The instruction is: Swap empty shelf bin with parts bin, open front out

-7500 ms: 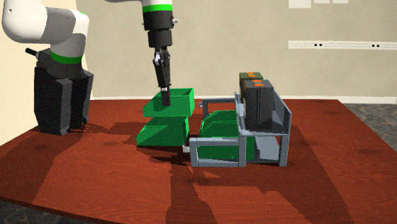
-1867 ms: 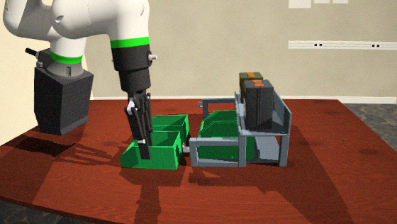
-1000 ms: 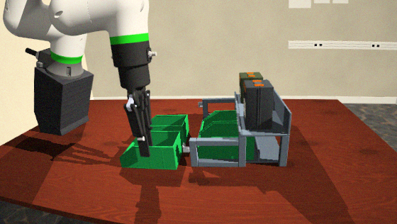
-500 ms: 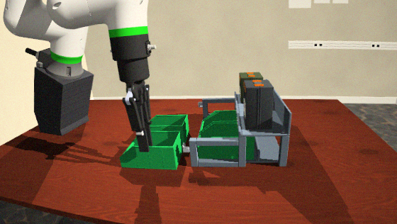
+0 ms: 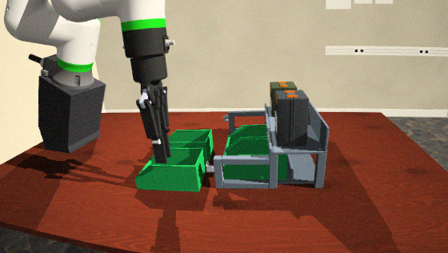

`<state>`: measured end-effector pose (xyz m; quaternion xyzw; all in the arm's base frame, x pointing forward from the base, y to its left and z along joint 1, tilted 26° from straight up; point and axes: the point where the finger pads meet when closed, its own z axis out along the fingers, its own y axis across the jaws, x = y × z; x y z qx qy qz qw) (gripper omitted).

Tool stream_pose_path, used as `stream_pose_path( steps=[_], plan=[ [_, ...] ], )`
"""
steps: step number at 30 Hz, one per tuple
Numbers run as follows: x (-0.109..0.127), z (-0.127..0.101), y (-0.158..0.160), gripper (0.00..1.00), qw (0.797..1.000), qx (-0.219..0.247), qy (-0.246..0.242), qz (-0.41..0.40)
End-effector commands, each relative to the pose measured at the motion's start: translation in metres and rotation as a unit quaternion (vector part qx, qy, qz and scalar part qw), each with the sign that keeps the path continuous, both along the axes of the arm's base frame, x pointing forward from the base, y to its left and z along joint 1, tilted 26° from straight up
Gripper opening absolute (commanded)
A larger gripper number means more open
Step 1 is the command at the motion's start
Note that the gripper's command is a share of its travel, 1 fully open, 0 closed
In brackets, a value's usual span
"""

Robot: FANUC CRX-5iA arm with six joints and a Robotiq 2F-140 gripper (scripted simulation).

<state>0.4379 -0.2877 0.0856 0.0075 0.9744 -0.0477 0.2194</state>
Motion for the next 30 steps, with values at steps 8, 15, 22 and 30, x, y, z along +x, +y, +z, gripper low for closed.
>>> stream_pose_path(
  steps=[8,15,22,30],
  plan=[
    [-0.006,0.013,0.001,0.24,1.0,0.0,0.0,0.0],
    [-0.011,0.024,0.002,0.24,1.0,0.0,0.0,0.0],
    [-0.014,0.031,0.003,0.24,1.0,0.0,0.0,0.0],
    [-0.019,0.041,0.004,0.24,1.0,0.0,0.0,0.0]
  ],
)
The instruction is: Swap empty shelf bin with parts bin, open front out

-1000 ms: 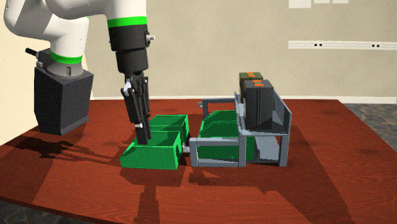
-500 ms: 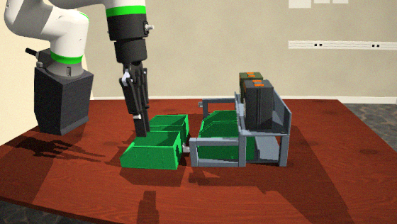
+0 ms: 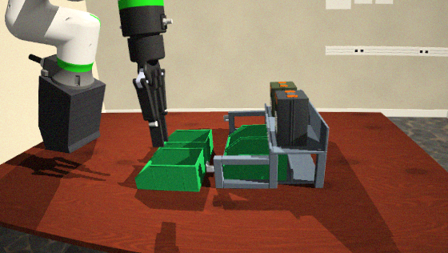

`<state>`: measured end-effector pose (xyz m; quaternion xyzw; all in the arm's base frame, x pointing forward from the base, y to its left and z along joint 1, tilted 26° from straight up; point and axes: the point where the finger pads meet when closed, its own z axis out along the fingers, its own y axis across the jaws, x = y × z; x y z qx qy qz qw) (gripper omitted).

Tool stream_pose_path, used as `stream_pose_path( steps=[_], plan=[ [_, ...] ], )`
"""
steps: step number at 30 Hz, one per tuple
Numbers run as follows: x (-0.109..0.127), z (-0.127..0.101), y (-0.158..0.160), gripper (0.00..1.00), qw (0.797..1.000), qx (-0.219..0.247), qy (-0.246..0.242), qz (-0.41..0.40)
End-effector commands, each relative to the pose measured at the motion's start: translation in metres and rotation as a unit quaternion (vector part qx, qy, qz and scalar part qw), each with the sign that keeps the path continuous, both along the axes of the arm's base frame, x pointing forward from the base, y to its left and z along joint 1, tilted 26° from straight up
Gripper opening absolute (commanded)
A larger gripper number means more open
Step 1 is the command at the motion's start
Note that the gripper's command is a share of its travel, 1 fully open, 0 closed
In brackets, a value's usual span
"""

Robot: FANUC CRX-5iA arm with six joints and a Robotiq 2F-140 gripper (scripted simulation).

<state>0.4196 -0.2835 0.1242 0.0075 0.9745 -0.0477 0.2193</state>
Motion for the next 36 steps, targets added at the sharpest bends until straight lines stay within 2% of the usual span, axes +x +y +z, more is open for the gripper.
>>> stream_pose_path(
  steps=[1,27,28,36],
  plan=[
    [-0.0008,0.0028,-0.0002,0.24,1.0,0.0,0.0,0.0],
    [-0.0044,0.0102,0.0006,0.24,1.0,0.0,0.0,0.0],
    [-0.0044,0.0102,0.0006,0.1,1.0,0.0,0.0,0.0],
    [-0.0044,0.0102,0.0006,0.1,1.0,0.0,0.0,0.0]
  ],
)
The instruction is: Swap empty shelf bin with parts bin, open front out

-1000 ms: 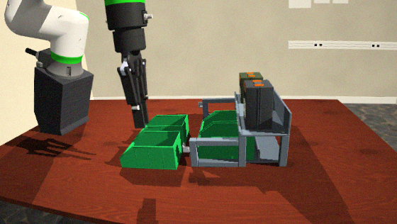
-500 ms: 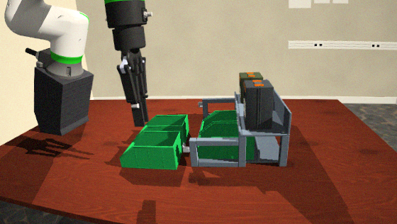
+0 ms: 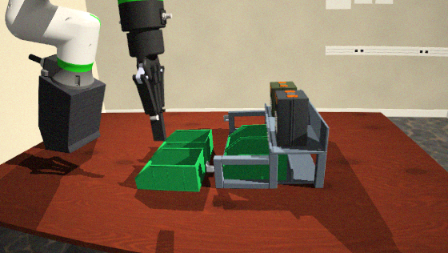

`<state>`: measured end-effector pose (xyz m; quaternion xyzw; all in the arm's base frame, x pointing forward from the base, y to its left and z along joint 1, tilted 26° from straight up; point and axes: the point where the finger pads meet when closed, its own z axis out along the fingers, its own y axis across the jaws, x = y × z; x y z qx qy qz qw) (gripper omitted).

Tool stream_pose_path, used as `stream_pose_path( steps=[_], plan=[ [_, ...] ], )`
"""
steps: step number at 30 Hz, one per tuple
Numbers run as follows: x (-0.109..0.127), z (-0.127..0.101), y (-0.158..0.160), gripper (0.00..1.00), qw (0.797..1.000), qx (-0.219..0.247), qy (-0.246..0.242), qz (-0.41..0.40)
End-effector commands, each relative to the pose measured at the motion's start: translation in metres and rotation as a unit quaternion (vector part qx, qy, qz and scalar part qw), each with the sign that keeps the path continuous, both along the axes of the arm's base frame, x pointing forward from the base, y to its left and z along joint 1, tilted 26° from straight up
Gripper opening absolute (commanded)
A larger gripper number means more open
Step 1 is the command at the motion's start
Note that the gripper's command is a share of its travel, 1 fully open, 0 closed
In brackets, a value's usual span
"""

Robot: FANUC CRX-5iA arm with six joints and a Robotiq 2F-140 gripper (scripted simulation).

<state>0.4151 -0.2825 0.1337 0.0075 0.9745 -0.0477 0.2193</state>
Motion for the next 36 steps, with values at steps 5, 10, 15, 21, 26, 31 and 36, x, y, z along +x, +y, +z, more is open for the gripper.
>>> stream_pose_path(
  steps=[5,10,15,21,26,31,36],
  plan=[
    [0.0,0.001,0.0,0.1,1.0,0.0,-0.001,0.0],
    [0.0,0.001,0.0,0.1,1.0,0.0,-0.001,0.0],
    [0.005,0.001,0.056,0.1,1.0,0.0,0.001,0.0],
    [0.001,-0.002,0.127,0.1,1.0,0.0,0.0,-0.001],
    [0.0,-0.002,0.136,0.1,1.0,0.0,-0.001,-0.001],
    [0.0,-0.002,0.136,0.24,1.0,0.0,-0.001,-0.001],
    [0.0,-0.002,0.136,0.24,1.0,0.0,-0.001,-0.001]
  ],
)
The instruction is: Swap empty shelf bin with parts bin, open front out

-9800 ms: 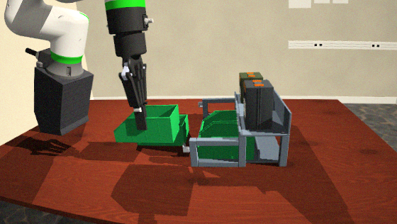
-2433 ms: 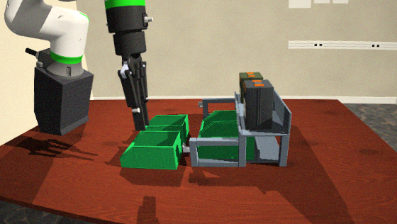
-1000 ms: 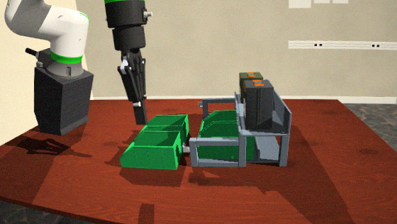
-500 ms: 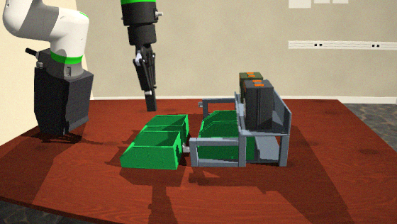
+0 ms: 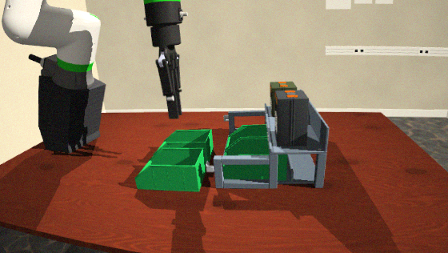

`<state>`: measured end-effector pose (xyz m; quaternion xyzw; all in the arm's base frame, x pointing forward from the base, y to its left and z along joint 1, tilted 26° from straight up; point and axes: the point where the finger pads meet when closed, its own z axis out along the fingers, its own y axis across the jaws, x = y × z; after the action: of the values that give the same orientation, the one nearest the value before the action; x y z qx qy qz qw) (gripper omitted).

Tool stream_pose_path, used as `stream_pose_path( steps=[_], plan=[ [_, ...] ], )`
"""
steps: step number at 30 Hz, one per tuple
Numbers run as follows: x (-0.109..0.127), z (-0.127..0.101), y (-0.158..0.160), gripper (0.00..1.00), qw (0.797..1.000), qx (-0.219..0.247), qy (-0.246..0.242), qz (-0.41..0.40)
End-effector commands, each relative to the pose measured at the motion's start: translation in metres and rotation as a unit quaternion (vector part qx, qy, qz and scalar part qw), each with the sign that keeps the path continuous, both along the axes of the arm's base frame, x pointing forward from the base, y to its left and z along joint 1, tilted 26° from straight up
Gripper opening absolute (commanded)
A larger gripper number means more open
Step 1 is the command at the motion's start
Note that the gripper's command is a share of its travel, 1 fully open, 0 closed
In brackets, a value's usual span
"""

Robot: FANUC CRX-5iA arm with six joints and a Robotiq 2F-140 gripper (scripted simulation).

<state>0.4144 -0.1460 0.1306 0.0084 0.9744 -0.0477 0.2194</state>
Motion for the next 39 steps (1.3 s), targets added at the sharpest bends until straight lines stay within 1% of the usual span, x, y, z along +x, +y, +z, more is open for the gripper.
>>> stream_pose_path(
  steps=[1,29,39],
  plan=[
    [0.0003,0.0006,-0.0003,0.24,1.0,0.0,-0.001,0.0],
    [0.0004,0.0004,-0.0003,0.24,1.0,0.0,-0.001,0.0],
    [0.0022,-0.0033,-0.0007,0.24,1.0,0.0,0.0,0.0]
  ],
)
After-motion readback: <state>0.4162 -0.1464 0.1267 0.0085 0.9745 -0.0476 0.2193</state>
